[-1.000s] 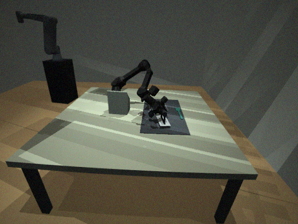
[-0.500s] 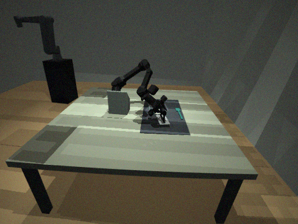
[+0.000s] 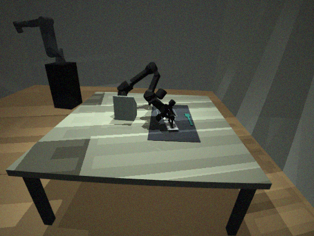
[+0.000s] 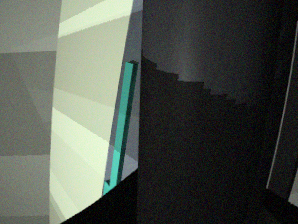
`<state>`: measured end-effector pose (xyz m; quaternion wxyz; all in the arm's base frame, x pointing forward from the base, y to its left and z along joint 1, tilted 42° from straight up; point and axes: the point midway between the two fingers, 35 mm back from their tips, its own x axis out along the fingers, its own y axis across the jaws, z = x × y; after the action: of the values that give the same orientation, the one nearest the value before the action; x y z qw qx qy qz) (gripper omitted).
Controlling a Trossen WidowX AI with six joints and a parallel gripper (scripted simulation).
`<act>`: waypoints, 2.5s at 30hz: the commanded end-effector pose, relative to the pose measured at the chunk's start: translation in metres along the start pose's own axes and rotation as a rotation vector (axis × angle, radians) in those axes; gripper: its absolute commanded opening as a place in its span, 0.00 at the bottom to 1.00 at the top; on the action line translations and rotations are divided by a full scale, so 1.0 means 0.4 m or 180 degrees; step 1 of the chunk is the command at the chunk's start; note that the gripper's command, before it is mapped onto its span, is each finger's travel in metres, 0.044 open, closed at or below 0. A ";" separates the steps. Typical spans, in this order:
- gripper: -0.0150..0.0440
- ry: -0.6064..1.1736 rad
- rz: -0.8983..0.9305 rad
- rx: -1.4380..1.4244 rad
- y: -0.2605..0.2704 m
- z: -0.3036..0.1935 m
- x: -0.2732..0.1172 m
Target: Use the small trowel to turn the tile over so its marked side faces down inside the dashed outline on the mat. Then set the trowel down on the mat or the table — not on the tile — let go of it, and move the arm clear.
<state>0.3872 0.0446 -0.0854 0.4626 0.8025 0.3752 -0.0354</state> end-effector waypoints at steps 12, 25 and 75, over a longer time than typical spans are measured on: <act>0.25 0.0212 0.0019 0.0238 0.032 0.007 -0.023; 0.25 0.0212 0.0018 0.0238 0.066 -0.015 -0.052; 0.25 0.0214 0.0015 0.0246 0.110 -0.178 -0.088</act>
<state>0.3671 0.0688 -0.0016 0.4165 0.8187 0.3947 -0.0210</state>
